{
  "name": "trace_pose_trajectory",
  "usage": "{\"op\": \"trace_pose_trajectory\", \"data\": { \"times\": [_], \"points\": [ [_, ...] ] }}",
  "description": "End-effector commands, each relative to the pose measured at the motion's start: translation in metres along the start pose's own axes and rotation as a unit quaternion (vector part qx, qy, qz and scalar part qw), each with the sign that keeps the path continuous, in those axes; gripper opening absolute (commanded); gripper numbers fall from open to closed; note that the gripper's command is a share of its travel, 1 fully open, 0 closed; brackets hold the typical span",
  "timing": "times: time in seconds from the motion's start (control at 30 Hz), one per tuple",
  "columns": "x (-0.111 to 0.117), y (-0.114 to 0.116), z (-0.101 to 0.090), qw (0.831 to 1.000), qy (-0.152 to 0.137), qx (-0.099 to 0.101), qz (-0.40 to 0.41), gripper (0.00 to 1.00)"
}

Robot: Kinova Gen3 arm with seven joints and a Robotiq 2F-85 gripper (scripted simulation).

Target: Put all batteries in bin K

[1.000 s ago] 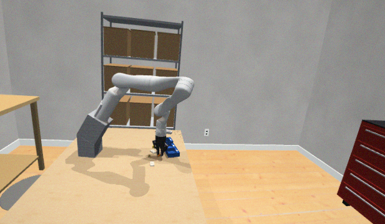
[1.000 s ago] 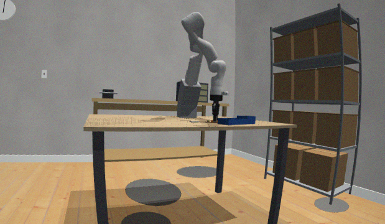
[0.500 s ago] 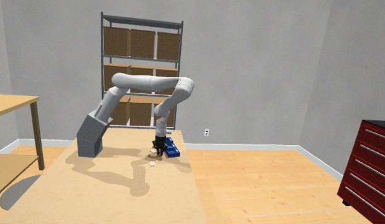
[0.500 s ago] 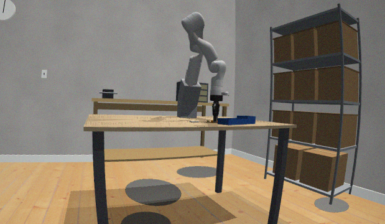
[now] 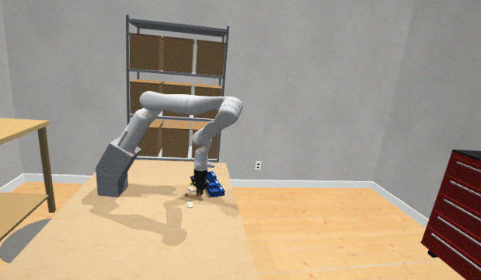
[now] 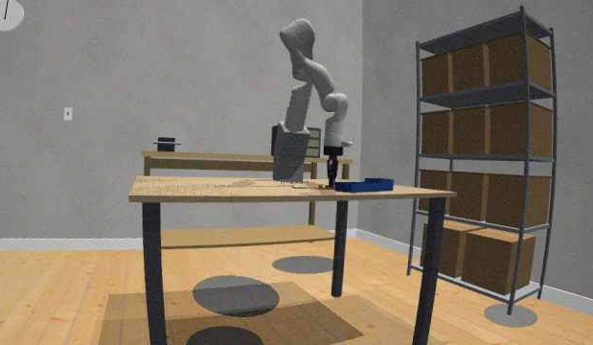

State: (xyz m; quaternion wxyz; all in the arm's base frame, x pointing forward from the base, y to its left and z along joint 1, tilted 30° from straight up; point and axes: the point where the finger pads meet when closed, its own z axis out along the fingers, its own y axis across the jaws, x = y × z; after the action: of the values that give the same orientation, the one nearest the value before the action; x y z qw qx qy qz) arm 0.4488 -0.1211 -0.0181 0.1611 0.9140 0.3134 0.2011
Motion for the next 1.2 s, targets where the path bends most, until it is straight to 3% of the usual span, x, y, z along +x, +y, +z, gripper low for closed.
{"op": "trace_pose_trajectory", "data": {
  "times": [0.0,0.4,0.77,1.07,1.17],
  "points": [
    [0.000,0.000,0.000,1.000,0.000,0.000,0.000,0.09],
    [0.000,0.000,0.000,1.000,0.000,0.000,0.000,0.09],
    [0.000,0.000,-0.037,1.000,0.000,0.000,0.000,0.09],
    [0.000,0.000,-0.060,1.000,0.000,0.000,0.000,0.09],
    [0.000,0.000,-0.060,1.000,0.000,0.000,0.000,0.09]
  ]
}}
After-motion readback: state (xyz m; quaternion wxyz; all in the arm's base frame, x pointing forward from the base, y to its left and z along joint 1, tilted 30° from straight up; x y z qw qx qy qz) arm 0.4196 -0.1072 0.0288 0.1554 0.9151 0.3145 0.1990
